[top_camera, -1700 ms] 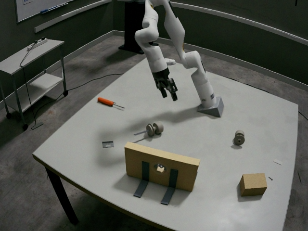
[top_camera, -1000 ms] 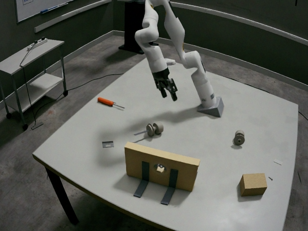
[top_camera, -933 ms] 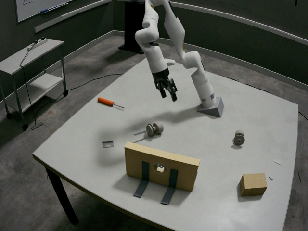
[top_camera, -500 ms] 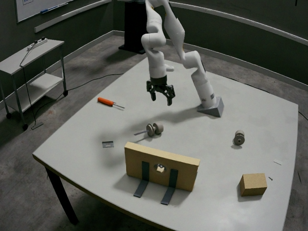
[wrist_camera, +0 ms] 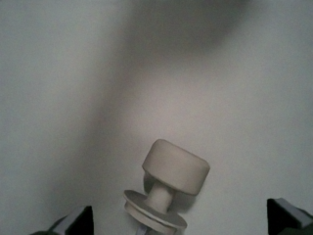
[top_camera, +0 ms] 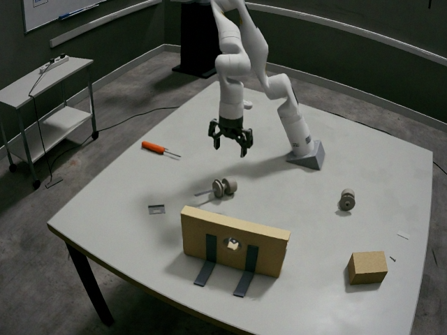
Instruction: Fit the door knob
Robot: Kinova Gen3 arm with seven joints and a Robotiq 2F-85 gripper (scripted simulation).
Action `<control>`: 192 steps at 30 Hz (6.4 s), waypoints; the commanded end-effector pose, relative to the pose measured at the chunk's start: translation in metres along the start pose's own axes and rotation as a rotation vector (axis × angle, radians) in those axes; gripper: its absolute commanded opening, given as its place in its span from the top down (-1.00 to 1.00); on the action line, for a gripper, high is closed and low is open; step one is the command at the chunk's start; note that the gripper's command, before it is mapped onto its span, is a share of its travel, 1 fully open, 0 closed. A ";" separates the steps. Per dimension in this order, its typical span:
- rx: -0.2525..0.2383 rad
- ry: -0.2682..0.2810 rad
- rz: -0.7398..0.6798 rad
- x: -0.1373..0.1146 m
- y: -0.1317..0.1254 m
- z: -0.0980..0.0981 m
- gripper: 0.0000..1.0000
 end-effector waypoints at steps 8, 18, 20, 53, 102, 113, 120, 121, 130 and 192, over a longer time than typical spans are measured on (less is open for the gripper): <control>0.000 0.001 0.008 0.000 0.000 0.000 -0.80; 0.002 0.008 0.067 0.001 0.000 0.000 -0.80; 0.003 0.012 0.091 0.001 0.000 -0.001 -0.80; 0.027 0.053 0.431 0.007 0.002 -0.010 -0.80; 0.054 0.106 0.860 0.013 0.004 -0.019 -0.80; 0.054 0.106 0.867 0.014 0.005 -0.022 -0.80; 0.056 0.111 0.904 0.014 0.005 -0.022 -0.80; 0.056 0.113 0.916 0.014 0.006 -0.022 -0.80; 0.065 0.133 1.076 0.016 0.007 -0.024 -0.80; 0.108 0.211 1.719 0.024 0.016 -0.041 -0.80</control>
Point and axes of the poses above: the point where the finger pads meet when closed, its own z axis back along the fingers, its own y axis across the jaws, x = y × z, the point moved 8 cm from there along z, back along the fingers, and after that the axes turned 13 degrees about z, right-handed, at the moved point
